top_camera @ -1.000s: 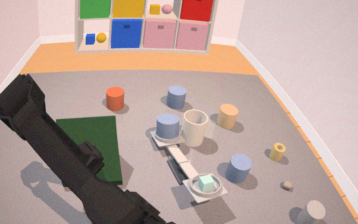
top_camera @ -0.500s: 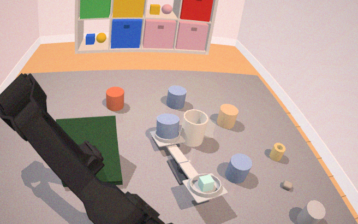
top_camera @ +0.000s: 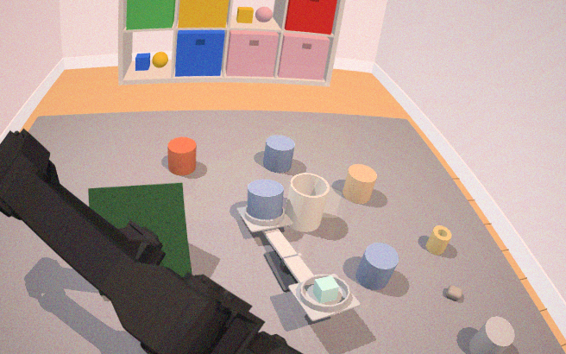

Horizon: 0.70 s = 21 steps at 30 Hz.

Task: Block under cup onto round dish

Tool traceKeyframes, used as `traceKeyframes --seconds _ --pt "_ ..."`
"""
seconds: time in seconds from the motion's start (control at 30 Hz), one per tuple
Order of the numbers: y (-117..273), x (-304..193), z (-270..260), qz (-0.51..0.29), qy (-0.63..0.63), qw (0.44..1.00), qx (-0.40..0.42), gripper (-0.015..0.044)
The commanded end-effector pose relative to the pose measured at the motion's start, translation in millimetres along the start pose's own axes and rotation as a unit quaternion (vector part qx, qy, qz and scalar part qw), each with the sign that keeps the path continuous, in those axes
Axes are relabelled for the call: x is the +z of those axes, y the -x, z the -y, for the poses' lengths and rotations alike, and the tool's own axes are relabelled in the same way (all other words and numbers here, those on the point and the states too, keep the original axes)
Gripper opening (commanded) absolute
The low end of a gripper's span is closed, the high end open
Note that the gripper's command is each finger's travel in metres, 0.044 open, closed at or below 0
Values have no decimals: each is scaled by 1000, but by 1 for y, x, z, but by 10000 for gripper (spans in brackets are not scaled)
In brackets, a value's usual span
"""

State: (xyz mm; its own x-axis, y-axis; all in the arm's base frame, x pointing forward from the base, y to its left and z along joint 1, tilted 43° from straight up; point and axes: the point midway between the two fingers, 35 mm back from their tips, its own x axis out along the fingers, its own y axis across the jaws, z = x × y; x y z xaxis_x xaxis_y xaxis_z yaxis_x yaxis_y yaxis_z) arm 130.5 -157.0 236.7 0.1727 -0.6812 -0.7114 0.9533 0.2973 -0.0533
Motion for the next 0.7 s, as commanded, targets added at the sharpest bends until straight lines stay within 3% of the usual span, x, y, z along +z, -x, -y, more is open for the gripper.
traceKeyframes --seconds 0.0,0.17,0.33,0.67 --pt "3 -1 -3 1 1 1000 6 387" --pt "10 3 -26 11 2 999 51 260" --pt "9 -1 -49 -13 -6 999 50 260" --pt "25 -60 -164 -54 -24 998 11 260"
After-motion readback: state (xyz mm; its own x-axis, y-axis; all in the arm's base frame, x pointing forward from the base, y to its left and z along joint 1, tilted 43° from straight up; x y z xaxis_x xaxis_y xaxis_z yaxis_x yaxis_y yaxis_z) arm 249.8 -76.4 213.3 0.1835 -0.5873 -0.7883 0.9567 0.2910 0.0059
